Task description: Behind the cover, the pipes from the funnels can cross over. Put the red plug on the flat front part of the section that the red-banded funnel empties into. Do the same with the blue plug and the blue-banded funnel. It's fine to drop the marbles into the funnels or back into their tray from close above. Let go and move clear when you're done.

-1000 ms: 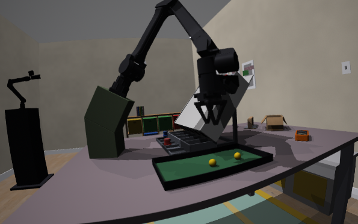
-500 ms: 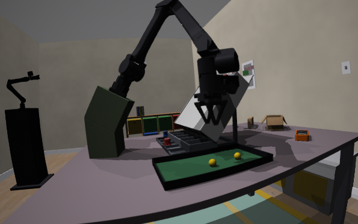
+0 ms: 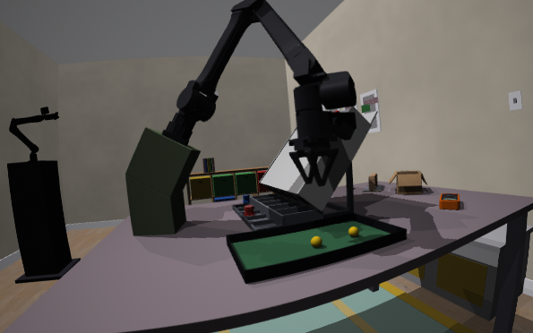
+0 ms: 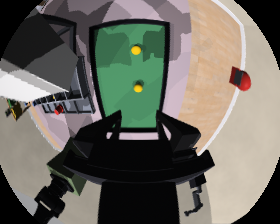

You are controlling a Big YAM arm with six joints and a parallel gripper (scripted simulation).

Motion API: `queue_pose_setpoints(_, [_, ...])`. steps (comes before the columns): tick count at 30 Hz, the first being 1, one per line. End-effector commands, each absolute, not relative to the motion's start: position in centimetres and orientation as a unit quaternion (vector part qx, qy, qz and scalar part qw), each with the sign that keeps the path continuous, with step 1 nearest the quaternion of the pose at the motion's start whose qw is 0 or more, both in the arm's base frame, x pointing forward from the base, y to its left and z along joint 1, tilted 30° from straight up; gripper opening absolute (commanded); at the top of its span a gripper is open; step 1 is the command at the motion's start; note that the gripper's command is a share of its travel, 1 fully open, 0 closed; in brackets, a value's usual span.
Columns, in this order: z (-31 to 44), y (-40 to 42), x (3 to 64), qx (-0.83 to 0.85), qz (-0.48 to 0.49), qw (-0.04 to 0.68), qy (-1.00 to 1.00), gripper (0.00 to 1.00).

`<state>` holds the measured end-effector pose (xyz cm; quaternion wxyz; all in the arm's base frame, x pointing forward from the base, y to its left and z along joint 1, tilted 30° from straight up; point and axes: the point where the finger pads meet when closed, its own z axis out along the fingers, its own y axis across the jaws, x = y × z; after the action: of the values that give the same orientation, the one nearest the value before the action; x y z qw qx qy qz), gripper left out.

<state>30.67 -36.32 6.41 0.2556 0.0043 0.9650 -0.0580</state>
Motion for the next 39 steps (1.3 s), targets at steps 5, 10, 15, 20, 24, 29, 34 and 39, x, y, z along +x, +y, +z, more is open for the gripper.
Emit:
queue_pose_setpoints(5, [5.7,-36.3,31.0,0.002,-0.047,0.249,0.967,0.56])
queue_pose_setpoints(10, [5.7,-36.3,31.0,0.002,-0.047,0.249,0.967,0.56])
queue_pose_setpoints(15, [5.6,-36.5,31.7,0.000,-0.054,0.255,0.965,0.56])
queue_pose_setpoints(20, [4.0,-36.6,32.4,0.003,-0.053,0.254,0.966,0.56])
queue_pose_setpoints(24, [2.6,-37.3,33.8,0.002,-0.059,0.258,0.964,0.56])
queue_pose_setpoints(29, [1.0,-37.5,34.7,0.002,-0.059,0.258,0.964,0.56])
queue_pose_setpoints(34, [-1.5,-37.6,35.9,0.002,-0.057,0.257,0.965,0.56])
queue_pose_setpoints(39, [-2.9,-37.6,36.5,0.002,-0.056,0.257,0.965,0.56])
